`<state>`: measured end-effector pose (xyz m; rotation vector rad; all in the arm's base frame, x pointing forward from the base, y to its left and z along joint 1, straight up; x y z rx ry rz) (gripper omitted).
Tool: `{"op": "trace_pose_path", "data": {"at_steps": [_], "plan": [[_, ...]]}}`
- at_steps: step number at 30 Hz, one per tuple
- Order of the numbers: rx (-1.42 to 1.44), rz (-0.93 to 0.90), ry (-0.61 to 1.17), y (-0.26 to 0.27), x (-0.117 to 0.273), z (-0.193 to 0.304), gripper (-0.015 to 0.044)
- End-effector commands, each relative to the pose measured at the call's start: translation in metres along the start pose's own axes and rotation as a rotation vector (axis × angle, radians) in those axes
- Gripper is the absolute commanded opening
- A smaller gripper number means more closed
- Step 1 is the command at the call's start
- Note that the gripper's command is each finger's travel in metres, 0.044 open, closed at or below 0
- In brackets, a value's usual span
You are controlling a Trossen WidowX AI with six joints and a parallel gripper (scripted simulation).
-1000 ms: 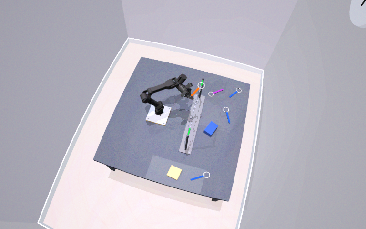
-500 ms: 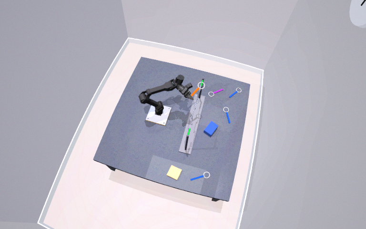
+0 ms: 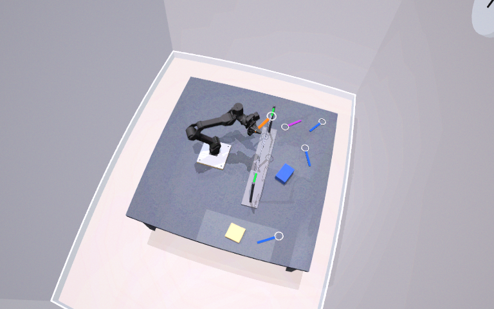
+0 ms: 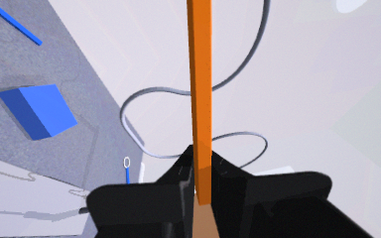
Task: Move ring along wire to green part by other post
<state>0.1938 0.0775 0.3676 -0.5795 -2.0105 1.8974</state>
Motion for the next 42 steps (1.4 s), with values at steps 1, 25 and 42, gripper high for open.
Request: {"op": "trace_pose_path", "data": {"at_steps": [1, 25, 42], "plan": [[0.06, 0.047, -0.006, -0.004, 0.001, 0.004, -0.015], [0.374, 0.225, -0.029, -0.004, -0.003, 0.01, -0.015], [0.224, 0.141, -0.014, 0.023, -0.005, 0.016, -0.015]]}}
Point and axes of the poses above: the point midway between the two fingers, 35 mm back from their tips, its own x axis back along the fingers, its own y axis across the jaws, z = x × y, the point moved 10 cm from there along x, back along the fingers, and after that the axes turned 4 degrees about x, right-handed, at the moved point
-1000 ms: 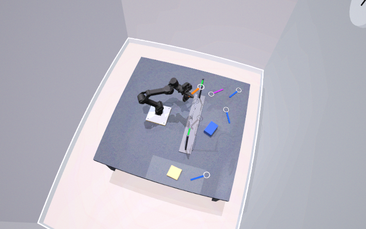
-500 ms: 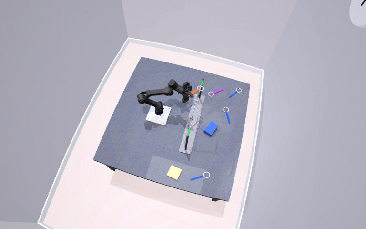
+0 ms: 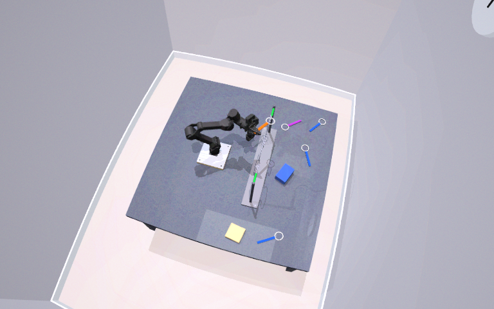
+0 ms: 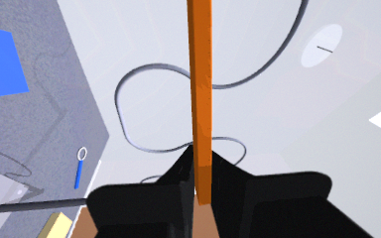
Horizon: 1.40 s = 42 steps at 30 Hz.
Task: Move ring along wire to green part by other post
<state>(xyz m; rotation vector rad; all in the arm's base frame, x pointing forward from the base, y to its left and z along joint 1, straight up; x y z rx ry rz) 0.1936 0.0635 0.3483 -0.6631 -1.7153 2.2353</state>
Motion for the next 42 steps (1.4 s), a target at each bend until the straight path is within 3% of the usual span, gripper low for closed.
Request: {"op": "trace_pose_path", "data": {"at_steps": [1, 42], "plan": [[-0.069, -0.03, 0.01, 0.007, 0.002, 0.001, -0.015], [-0.87, -0.429, 0.004, 0.085, 0.03, -0.05, -0.015]]}}
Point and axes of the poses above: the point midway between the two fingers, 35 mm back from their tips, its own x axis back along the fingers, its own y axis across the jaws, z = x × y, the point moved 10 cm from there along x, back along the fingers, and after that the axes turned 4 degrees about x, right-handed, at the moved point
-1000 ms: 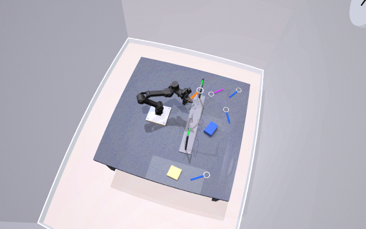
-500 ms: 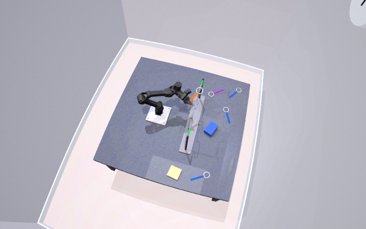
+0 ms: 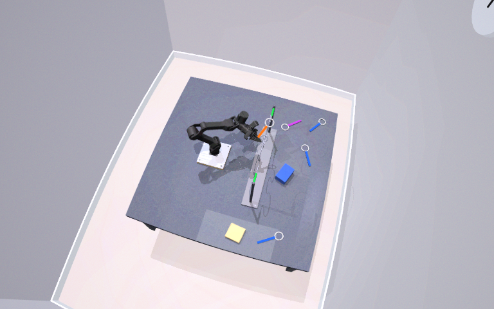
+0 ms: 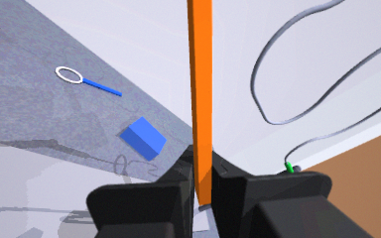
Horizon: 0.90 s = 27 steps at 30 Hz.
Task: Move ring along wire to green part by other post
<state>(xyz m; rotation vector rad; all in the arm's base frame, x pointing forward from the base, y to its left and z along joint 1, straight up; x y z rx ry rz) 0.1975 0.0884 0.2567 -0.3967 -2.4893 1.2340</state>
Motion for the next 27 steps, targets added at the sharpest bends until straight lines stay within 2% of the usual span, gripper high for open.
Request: {"op": "trace_pose_path", "data": {"at_steps": [1, 27], "plan": [[-0.078, -0.04, 0.011, 0.012, 0.001, -0.003, -0.015], [-0.605, -0.284, 0.064, 0.07, 0.023, -0.038, -0.015]]}}
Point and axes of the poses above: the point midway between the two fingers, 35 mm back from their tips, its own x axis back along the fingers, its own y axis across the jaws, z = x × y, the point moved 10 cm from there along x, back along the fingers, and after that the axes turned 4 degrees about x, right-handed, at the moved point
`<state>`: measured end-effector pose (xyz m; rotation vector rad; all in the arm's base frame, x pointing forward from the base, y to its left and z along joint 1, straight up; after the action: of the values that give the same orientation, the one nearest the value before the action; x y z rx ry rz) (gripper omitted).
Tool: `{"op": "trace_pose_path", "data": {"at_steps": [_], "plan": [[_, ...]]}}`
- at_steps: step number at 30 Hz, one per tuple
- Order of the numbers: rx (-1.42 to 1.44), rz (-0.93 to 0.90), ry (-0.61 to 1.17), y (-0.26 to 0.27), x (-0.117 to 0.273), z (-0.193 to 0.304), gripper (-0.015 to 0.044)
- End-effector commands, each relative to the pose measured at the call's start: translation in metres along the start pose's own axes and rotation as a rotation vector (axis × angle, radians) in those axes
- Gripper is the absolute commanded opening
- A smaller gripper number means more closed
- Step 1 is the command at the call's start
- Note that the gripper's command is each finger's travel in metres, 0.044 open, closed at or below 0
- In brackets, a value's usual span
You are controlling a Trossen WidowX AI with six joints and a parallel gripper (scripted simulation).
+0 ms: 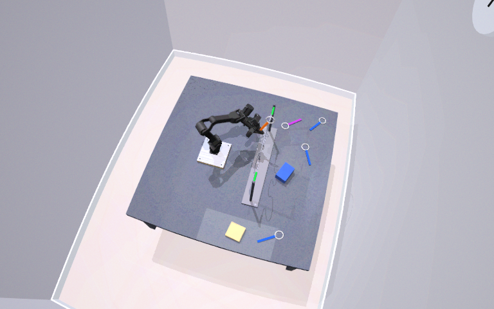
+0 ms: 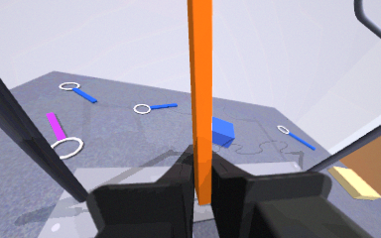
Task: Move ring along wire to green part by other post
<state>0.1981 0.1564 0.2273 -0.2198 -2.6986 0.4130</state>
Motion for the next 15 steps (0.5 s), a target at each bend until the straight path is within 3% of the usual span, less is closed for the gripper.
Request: {"op": "trace_pose_path", "data": {"at_steps": [1, 15], "plan": [[-0.062, -0.03, 0.01, 0.011, 0.001, -0.002, -0.015], [-0.181, -0.085, 0.021, 0.034, 0.007, -0.009, -0.015]]}}
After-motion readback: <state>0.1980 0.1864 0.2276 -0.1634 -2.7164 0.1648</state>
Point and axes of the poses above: the point midway between the two fingers, 35 mm back from their tips, its own x axis back along the fingers, its own y axis across the jaws, z = x × y, the point moved 10 cm from there along x, back along the fingers, and after that the axes turned 4 degrees about x, right-handed, at the moved point
